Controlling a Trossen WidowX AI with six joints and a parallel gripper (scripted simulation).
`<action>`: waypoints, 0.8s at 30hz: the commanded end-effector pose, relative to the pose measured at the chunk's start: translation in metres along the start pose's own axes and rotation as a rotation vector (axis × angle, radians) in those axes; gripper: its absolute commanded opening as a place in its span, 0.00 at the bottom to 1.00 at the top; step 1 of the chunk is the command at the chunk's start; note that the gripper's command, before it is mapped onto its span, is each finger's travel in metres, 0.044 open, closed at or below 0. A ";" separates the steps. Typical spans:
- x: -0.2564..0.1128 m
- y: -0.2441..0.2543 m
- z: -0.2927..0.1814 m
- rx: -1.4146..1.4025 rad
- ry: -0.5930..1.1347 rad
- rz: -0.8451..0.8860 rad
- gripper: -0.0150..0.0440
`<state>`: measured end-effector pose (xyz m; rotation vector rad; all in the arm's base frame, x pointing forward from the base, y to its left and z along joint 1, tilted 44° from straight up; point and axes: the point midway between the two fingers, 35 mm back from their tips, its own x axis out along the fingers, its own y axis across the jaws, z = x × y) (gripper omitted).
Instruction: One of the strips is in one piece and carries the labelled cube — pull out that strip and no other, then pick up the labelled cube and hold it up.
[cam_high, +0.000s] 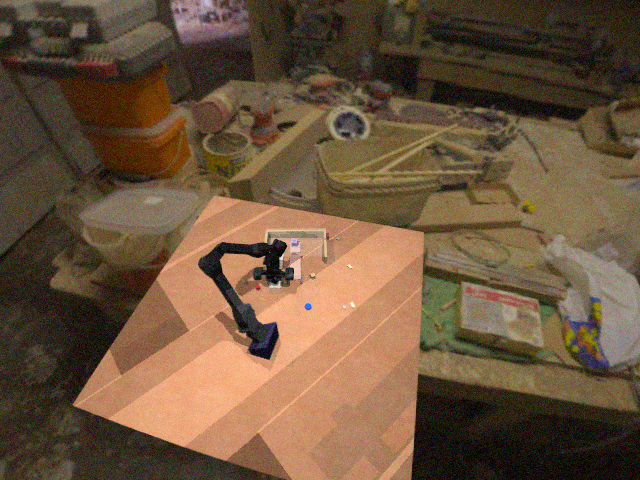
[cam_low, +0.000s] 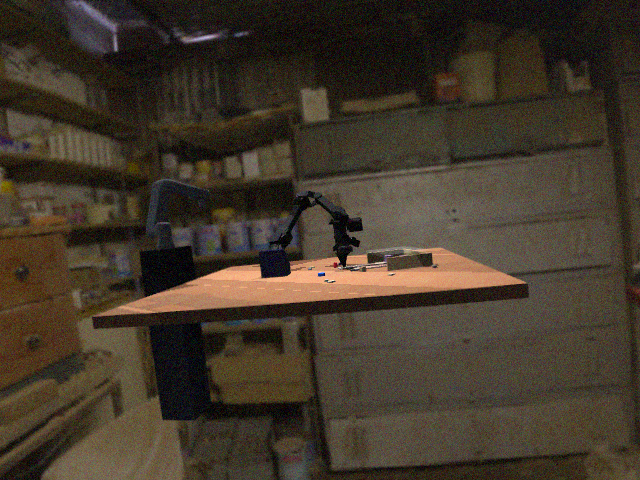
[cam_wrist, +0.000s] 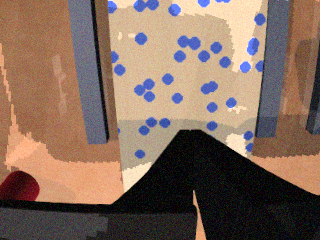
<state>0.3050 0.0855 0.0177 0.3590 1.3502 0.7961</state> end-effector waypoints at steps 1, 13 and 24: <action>0.004 0.000 -0.012 0.007 0.017 0.003 0.25; 0.004 -0.001 -0.030 0.007 0.018 0.003 0.25; 0.004 -0.001 -0.047 0.008 0.018 0.003 0.25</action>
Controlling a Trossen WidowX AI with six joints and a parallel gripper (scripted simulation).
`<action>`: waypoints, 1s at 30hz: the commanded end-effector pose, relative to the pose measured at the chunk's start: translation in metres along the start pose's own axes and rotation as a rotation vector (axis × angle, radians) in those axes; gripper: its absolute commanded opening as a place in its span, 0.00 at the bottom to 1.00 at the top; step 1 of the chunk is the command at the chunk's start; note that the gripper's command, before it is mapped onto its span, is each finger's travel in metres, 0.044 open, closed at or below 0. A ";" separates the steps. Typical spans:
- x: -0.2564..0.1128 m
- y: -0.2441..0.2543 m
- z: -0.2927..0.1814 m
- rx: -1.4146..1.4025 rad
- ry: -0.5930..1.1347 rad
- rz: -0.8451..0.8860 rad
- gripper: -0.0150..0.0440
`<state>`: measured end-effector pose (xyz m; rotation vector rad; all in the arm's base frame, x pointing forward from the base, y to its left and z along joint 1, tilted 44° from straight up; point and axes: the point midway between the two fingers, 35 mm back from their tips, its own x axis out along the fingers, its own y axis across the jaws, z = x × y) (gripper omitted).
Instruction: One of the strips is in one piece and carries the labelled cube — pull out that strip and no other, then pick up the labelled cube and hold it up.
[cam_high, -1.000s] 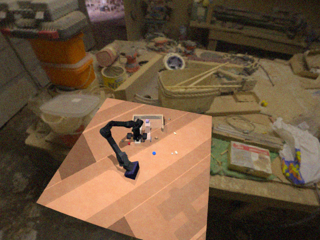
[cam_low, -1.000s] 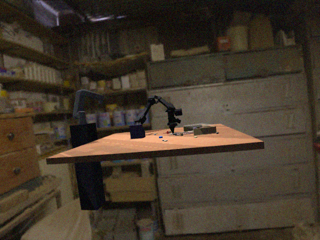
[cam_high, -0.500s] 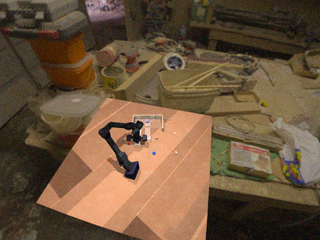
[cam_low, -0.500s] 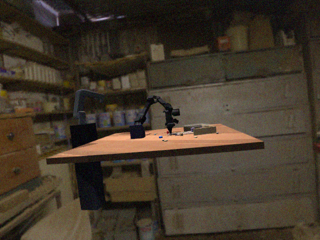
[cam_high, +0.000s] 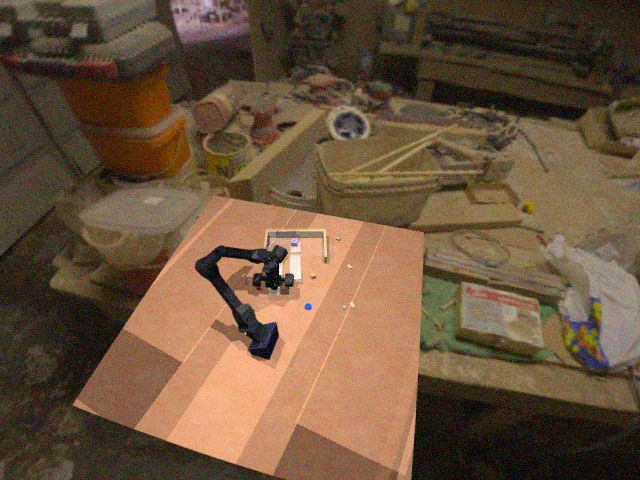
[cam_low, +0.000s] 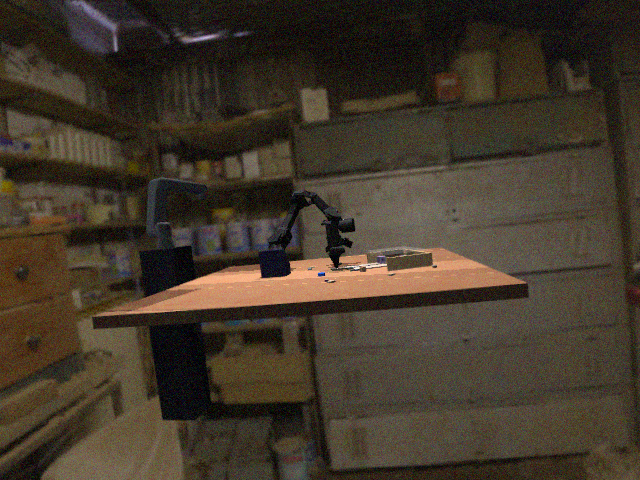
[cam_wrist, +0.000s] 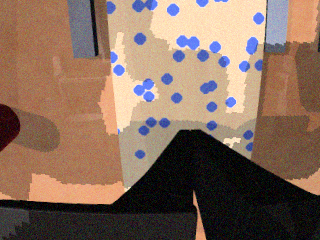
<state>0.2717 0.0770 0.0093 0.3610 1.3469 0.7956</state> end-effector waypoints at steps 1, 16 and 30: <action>0.004 0.000 -0.013 0.008 0.022 0.002 0.25; 0.004 -0.001 -0.035 0.009 0.023 0.002 0.25; 0.003 -0.001 -0.057 0.009 0.023 0.002 0.25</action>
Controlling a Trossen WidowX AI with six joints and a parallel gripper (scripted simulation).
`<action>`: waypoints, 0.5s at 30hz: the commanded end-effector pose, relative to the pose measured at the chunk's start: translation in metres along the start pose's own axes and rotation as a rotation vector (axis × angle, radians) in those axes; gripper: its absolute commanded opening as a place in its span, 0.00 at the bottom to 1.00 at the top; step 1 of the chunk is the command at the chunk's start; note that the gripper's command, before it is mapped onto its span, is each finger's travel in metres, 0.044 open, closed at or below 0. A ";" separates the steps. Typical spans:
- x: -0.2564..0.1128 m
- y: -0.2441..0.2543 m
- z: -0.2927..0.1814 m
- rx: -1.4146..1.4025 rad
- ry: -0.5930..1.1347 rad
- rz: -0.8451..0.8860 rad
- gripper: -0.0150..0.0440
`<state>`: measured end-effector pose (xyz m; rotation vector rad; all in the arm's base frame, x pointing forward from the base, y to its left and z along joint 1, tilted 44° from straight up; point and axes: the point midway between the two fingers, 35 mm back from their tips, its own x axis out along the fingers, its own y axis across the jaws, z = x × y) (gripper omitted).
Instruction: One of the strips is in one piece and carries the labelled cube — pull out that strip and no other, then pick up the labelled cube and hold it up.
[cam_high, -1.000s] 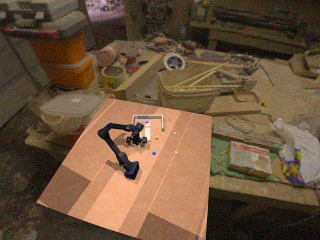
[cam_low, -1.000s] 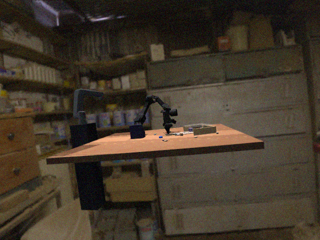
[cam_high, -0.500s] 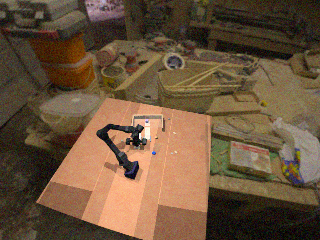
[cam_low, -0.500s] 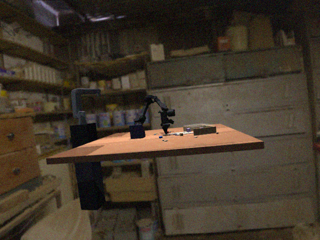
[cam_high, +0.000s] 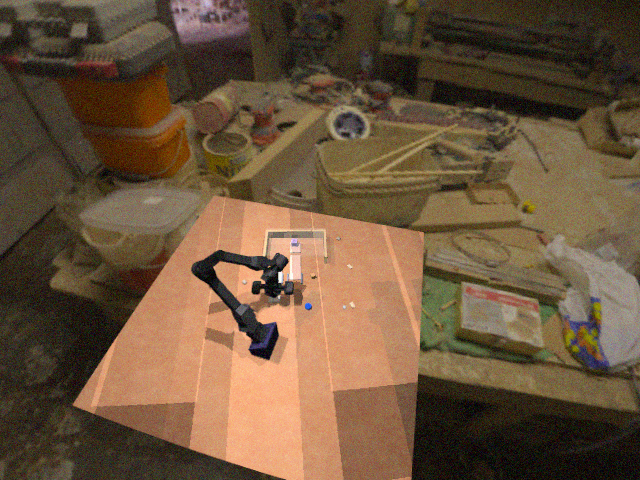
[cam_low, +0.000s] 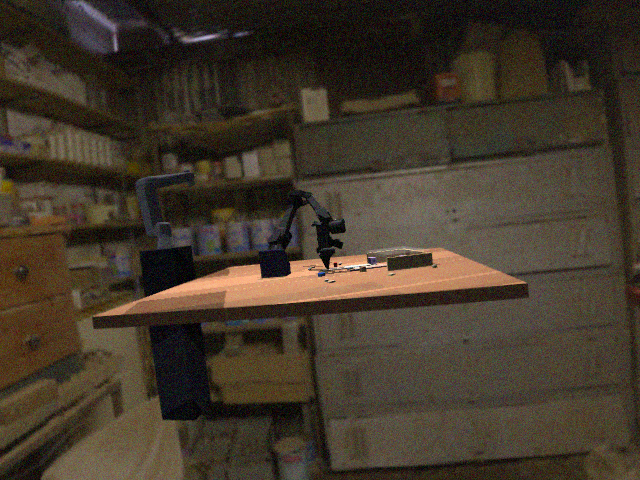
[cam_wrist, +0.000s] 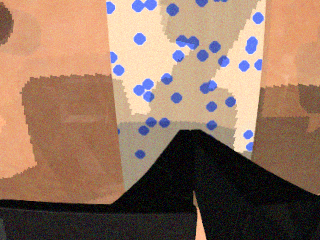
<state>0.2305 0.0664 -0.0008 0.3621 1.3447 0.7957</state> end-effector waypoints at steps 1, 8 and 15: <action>0.004 0.000 -0.014 0.009 0.026 0.001 0.25; 0.004 0.000 -0.025 0.010 0.026 0.001 0.25; 0.003 0.000 -0.035 0.010 0.026 0.001 0.25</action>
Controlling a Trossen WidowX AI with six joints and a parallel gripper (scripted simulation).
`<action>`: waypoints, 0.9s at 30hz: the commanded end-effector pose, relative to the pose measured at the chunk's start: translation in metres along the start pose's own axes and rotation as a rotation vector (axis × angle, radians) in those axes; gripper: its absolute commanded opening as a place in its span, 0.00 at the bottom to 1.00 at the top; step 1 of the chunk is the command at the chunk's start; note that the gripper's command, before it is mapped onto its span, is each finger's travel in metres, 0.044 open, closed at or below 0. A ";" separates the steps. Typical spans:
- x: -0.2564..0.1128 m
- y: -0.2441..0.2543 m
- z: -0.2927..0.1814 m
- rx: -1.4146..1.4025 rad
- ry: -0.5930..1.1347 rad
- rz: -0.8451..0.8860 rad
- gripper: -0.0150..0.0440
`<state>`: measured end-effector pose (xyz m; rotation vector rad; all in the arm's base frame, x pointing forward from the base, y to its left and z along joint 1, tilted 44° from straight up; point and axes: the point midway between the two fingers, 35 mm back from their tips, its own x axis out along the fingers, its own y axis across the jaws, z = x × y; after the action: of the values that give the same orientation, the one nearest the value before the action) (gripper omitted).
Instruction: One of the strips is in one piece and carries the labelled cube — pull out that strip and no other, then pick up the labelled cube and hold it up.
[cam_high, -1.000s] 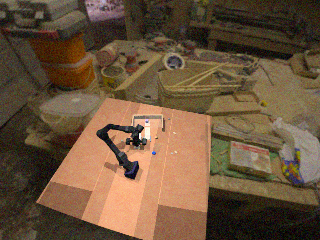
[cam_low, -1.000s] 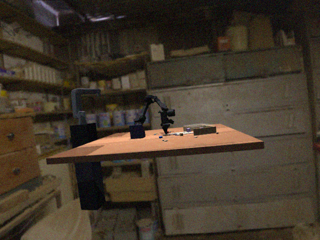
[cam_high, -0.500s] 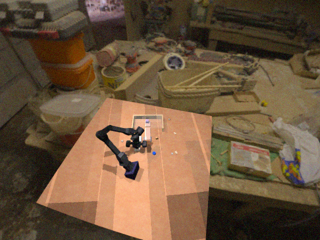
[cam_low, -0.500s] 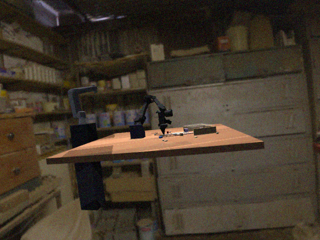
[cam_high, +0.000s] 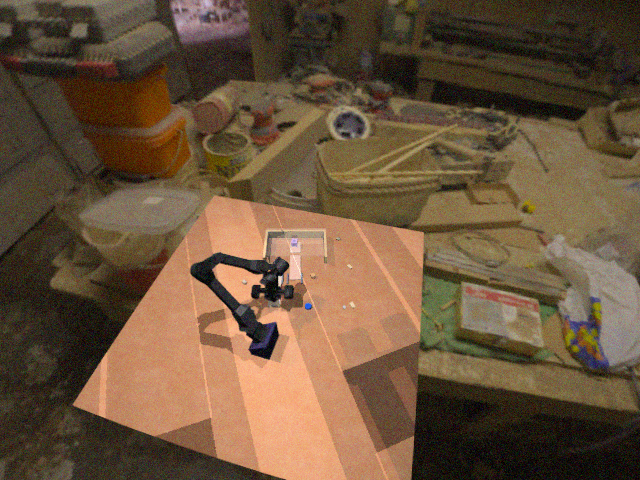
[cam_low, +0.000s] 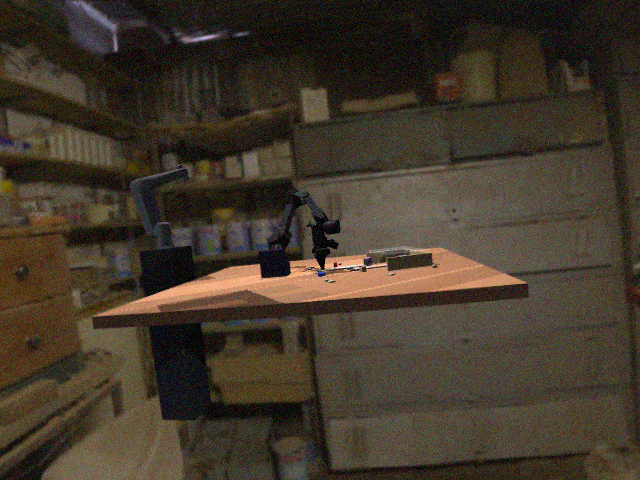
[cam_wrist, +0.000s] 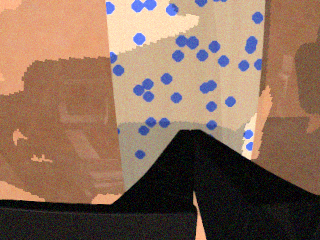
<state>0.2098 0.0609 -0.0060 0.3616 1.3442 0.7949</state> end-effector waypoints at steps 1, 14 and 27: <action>0.004 0.001 -0.015 0.010 0.027 0.002 0.25; 0.003 0.000 -0.033 0.011 0.028 0.002 0.25; 0.003 0.000 -0.040 0.011 0.028 0.002 0.25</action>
<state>0.1808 0.0533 -0.0139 0.3616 1.3447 0.7933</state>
